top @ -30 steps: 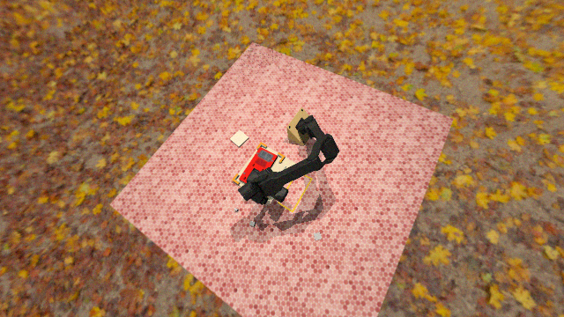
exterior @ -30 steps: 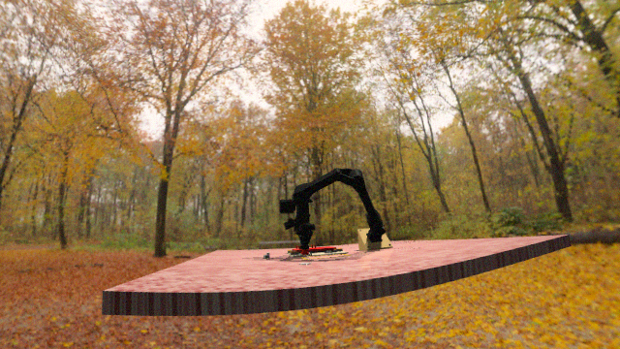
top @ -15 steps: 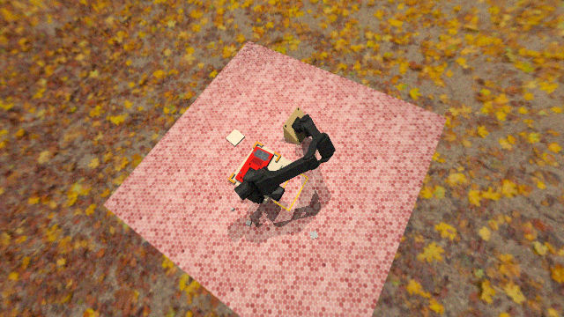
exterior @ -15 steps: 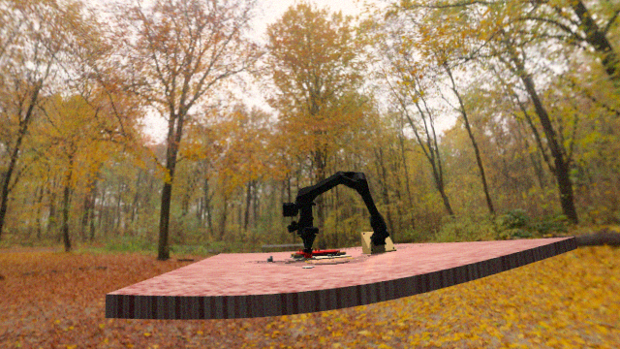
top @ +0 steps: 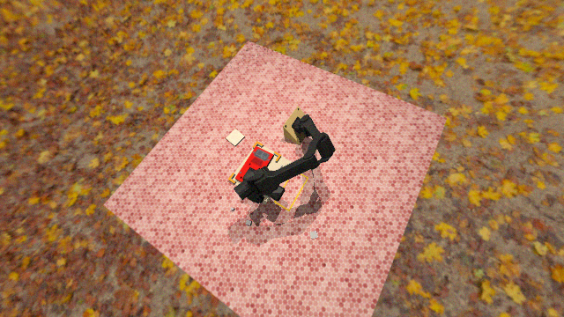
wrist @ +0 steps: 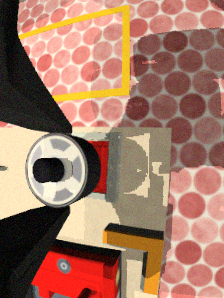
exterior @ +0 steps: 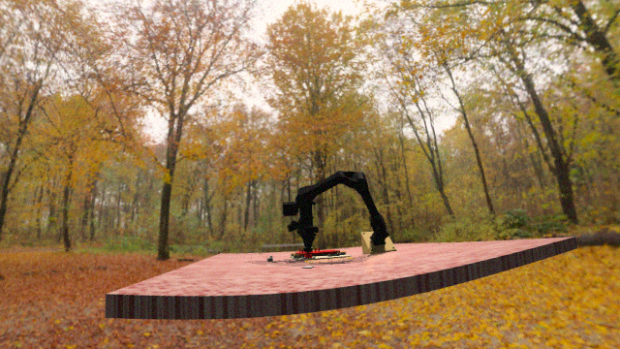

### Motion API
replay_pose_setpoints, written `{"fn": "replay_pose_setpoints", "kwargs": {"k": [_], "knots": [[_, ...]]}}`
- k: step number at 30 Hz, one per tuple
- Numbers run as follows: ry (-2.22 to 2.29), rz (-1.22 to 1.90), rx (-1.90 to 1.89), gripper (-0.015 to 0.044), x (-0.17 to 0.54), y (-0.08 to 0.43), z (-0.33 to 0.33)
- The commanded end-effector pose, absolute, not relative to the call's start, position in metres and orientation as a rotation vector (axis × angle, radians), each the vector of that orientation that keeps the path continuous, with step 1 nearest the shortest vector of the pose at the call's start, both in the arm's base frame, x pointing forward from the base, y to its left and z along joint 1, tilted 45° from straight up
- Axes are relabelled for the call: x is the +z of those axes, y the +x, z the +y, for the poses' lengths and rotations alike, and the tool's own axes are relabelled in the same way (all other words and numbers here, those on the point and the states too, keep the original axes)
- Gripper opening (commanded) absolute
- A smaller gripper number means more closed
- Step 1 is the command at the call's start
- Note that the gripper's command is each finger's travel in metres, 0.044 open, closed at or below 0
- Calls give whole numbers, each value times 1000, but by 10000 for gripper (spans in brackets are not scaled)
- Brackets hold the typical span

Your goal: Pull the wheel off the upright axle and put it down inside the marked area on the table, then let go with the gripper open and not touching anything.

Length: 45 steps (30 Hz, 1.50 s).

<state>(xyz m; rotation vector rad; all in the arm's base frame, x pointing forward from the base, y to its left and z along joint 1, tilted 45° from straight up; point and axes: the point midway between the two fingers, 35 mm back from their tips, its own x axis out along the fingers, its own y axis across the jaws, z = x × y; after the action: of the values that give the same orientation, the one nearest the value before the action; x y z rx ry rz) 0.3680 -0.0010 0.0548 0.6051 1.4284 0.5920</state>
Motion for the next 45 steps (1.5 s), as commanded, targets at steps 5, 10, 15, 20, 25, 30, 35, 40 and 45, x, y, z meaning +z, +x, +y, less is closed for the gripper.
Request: {"fn": "replay_pose_setpoints", "kwargs": {"k": [5,10,15,20,25,30,35,40,45], "knots": [[600,1426,593,0,57,369,-4],[600,1426,593,0,58,368,-5],[600,1426,593,0,59,368,-6],[601,1426,593,0,61,368,-7],[601,1426,593,0,62,368,-8],[602,1426,592,0,63,368,-9],[602,1426,592,0,64,368,-11],[602,1426,592,0,65,368,-12],[603,1426,592,0,66,368,-13]]}}
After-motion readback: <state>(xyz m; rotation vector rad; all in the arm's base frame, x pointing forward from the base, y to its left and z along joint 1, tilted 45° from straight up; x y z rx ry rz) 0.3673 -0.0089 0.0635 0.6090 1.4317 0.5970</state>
